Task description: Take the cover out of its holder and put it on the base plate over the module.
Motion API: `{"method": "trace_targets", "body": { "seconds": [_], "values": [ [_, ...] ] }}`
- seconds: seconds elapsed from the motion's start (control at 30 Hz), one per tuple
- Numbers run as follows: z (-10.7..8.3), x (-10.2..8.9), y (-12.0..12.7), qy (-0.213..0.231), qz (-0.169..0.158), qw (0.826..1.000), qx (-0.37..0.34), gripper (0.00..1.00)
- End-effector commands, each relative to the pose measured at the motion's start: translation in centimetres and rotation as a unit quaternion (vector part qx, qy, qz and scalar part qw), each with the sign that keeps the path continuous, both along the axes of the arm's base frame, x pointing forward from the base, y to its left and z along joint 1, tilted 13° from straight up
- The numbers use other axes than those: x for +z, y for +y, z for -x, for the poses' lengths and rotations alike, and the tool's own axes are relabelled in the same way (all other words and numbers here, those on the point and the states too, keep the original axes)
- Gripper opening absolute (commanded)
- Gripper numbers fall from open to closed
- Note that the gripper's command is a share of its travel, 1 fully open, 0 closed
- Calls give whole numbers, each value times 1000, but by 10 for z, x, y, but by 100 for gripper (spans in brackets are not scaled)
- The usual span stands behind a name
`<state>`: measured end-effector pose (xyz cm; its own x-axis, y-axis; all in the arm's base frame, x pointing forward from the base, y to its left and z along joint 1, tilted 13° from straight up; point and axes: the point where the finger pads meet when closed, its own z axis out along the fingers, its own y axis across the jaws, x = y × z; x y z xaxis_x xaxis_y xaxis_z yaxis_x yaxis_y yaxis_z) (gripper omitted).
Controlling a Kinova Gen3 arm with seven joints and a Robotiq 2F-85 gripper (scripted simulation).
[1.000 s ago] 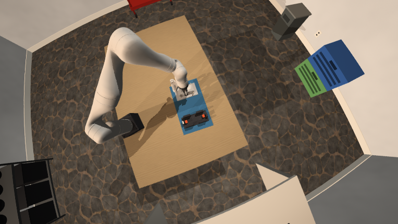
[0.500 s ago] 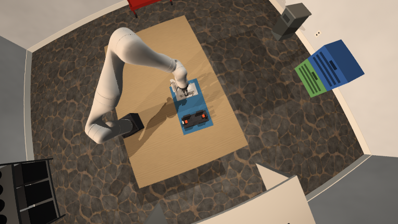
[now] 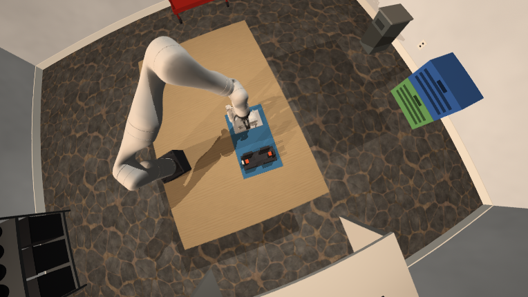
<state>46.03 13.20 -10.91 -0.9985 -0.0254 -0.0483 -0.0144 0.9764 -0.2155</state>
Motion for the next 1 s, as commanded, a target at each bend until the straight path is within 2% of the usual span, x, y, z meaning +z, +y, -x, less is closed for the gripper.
{"method": "trace_targets", "body": {
  "seconds": [0.0, 0.47, 0.8, 0.97],
  "values": [
    [-1, 1, 1, -1, 0, 1000, 0, 100],
    [-1, 1, 1, -1, 0, 1000, 0, 100],
    [3, 59, 13, 0, 0, 1000, 0, 100],
    [3, 59, 13, 0, 0, 1000, 0, 100]
  ]
}}
